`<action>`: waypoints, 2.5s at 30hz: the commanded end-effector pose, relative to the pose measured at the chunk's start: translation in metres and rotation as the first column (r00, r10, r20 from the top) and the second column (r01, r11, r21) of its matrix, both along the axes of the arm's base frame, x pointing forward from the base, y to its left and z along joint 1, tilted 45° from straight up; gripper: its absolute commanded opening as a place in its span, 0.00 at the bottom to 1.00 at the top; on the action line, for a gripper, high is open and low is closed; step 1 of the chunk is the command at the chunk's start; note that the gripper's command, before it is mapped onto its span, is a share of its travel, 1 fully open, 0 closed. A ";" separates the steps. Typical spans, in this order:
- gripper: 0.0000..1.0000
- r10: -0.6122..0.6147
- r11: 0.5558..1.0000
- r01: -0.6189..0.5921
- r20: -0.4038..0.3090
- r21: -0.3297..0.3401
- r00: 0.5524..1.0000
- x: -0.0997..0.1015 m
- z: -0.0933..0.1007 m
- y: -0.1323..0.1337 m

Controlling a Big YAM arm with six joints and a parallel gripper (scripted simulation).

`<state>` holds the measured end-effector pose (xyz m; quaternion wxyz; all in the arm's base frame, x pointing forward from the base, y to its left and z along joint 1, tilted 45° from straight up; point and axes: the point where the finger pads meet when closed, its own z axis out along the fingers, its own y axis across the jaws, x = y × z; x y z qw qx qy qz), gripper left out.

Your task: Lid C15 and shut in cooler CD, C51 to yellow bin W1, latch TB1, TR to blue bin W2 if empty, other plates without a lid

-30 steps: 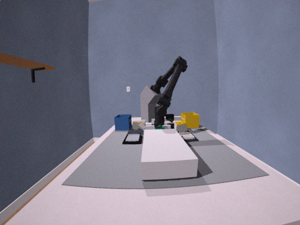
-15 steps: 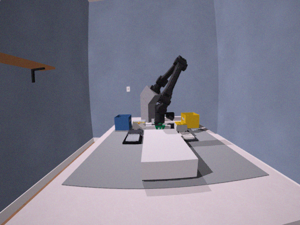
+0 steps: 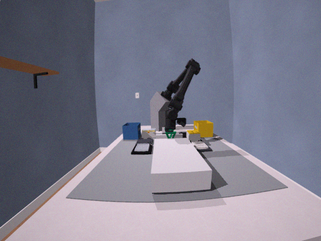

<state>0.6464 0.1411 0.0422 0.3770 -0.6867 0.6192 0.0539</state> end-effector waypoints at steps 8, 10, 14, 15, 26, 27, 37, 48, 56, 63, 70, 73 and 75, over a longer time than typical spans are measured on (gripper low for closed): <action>1.00 -0.016 1.000 0.016 0.014 0.000 1.000 -0.005 0.024 -0.024; 1.00 -0.017 1.000 0.017 0.004 -0.001 1.000 -0.006 0.020 -0.026; 1.00 0.007 1.000 -0.007 0.017 0.000 1.000 -0.009 0.030 -0.012; 1.00 0.002 1.000 -0.002 0.020 0.000 1.000 -0.009 0.032 -0.016; 1.00 -0.014 1.000 0.014 0.012 -0.001 1.000 -0.014 0.038 -0.035; 1.00 -0.016 1.000 0.016 0.018 -0.001 1.000 -0.014 0.043 -0.037; 1.00 -0.016 1.000 0.016 0.020 -0.001 1.000 -0.018 0.051 -0.043; 1.00 -0.011 1.000 0.011 0.019 -0.001 1.000 -0.024 0.059 -0.047; 1.00 -0.010 1.000 0.010 0.013 -0.001 1.000 -0.029 0.062 -0.052; 1.00 -0.016 1.000 0.016 0.020 -0.001 1.000 -0.031 0.071 -0.060; 1.00 -0.016 1.000 0.016 0.020 -0.001 1.000 -0.035 0.078 -0.065; 1.00 -0.012 1.000 0.012 0.020 -0.001 1.000 -0.036 0.081 -0.065; 1.00 -0.002 1.000 0.002 0.007 -0.001 1.000 -0.038 0.075 -0.061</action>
